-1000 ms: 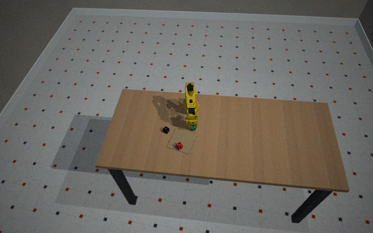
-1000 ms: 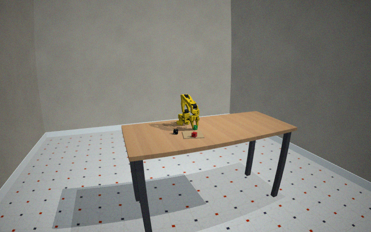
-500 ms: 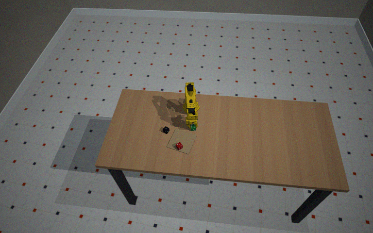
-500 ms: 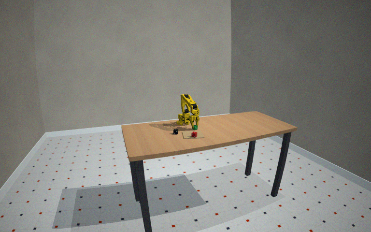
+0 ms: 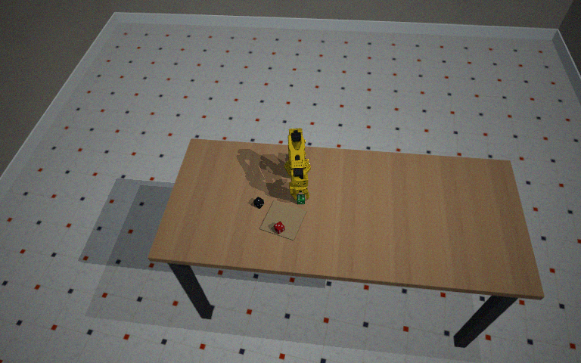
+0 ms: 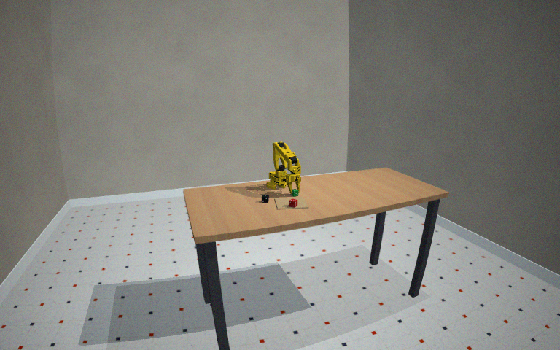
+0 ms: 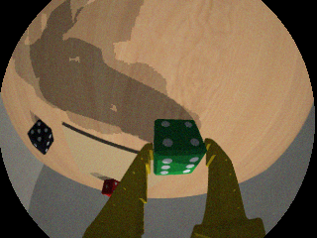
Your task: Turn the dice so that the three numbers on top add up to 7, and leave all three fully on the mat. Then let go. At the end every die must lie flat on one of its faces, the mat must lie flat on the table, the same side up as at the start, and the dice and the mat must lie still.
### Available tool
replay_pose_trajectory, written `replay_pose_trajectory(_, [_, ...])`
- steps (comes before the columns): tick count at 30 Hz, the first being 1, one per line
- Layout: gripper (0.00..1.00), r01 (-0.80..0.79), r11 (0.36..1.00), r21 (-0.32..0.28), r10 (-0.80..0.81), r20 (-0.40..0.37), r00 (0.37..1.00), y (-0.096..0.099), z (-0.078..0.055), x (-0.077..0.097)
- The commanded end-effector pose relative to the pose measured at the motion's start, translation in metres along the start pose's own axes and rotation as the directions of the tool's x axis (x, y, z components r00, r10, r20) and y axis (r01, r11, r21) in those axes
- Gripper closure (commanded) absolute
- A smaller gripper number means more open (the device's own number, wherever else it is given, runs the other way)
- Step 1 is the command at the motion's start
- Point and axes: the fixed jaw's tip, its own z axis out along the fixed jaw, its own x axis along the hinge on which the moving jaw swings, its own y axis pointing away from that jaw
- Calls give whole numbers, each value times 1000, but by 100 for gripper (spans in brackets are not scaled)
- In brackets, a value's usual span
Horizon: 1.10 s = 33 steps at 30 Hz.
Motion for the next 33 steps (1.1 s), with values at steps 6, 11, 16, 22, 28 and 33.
replay_pose_trajectory(6, [68,1,1000,0,-1,-14,1000,2,-1,2])
replay_pose_trajectory(11, [65,1,1000,0,-1,-14,1000,2,-1,2])
replay_pose_trajectory(16, [64,1,1000,0,-1,-14,1000,2,-1,2])
replay_pose_trajectory(22, [64,1,1000,0,-1,-14,1000,2,-2,2])
replay_pose_trajectory(28, [64,1,1000,0,-1,-14,1000,2,-13,4])
replay_pose_trajectory(33, [64,1,1000,0,-1,-14,1000,2,-30,5])
